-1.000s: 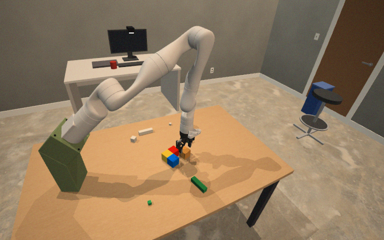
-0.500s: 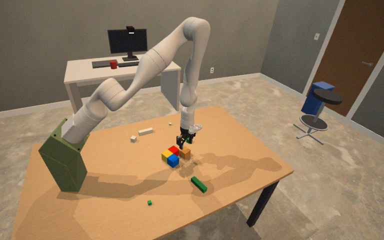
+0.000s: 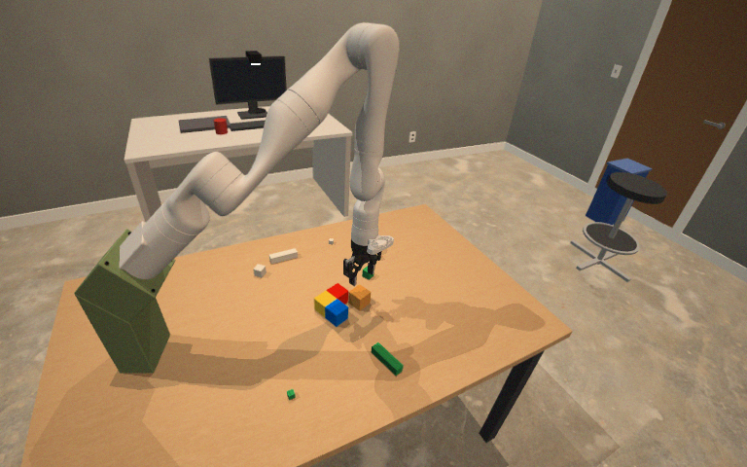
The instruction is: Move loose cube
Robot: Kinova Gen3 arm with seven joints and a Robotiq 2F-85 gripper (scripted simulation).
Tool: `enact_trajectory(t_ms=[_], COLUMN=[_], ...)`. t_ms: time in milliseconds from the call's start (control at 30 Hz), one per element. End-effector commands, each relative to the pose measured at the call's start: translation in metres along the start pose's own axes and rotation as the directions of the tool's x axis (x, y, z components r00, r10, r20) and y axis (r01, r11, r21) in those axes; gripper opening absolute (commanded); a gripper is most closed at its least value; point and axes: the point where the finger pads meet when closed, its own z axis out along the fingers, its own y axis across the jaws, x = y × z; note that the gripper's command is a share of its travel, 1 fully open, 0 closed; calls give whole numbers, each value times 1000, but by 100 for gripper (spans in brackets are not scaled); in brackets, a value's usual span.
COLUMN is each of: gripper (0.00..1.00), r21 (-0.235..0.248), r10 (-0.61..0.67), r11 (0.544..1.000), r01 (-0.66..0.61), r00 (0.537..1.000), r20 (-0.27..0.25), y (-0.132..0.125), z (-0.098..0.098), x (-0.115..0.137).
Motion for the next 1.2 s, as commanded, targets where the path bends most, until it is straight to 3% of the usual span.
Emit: enact_trajectory(t_ms=[0,233,267,1167], gripper=[81,81,10,10], r21=[2,2,2,2], r10=[-16,-16,-16,-16], r11=[1000,1000,1000,1000], r01=[16,16,16,16], r00=[1000,1000,1000,1000], r20=[6,6,6,6], y=[-4,-4,-4,-4], z=[-3,-4,-4,-4], x=[-8,-8,-8,-8])
